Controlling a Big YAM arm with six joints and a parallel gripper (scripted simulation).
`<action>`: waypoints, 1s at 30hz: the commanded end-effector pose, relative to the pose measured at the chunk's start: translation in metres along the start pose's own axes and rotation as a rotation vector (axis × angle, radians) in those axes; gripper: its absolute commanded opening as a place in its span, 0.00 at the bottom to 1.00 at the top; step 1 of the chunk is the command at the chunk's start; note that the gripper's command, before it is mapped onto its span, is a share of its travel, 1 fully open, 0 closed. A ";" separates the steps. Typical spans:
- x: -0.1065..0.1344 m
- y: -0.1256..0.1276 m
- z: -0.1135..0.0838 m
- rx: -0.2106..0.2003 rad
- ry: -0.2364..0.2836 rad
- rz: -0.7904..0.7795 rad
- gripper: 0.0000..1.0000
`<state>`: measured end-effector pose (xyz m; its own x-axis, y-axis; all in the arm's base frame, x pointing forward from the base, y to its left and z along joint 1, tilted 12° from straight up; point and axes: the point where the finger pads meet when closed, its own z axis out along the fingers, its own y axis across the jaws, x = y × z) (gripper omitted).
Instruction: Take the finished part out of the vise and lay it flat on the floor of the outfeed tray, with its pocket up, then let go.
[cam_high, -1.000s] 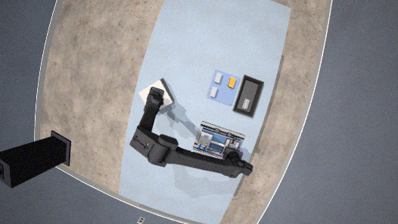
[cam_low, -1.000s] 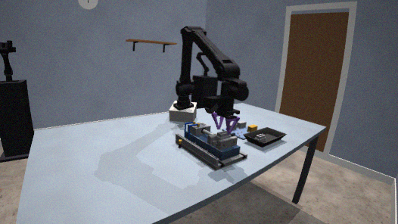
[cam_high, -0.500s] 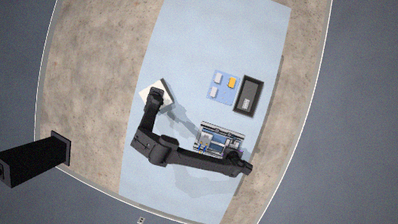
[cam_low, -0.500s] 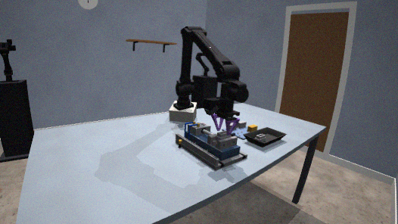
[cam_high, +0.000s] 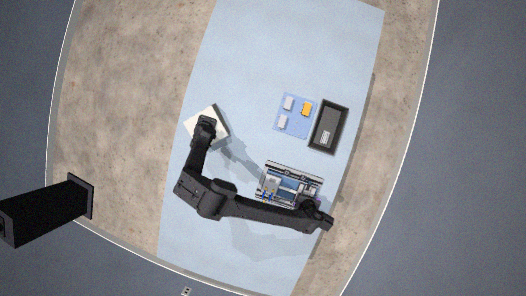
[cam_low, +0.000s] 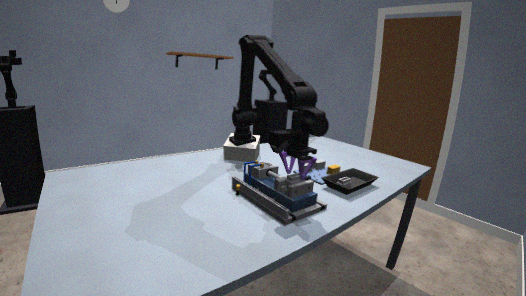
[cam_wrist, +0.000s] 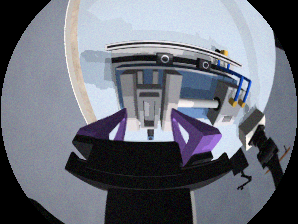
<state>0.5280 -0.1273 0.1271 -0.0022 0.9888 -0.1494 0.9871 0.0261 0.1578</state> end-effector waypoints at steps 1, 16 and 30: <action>-0.005 0.004 0.006 -0.007 -0.001 -0.006 0.64; -0.006 0.005 0.005 -0.011 -0.002 -0.005 0.64; -0.006 0.005 0.005 -0.011 -0.002 -0.005 0.64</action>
<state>0.5280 -0.1273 0.1267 -0.0024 0.9888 -0.1494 0.9872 0.0262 0.1576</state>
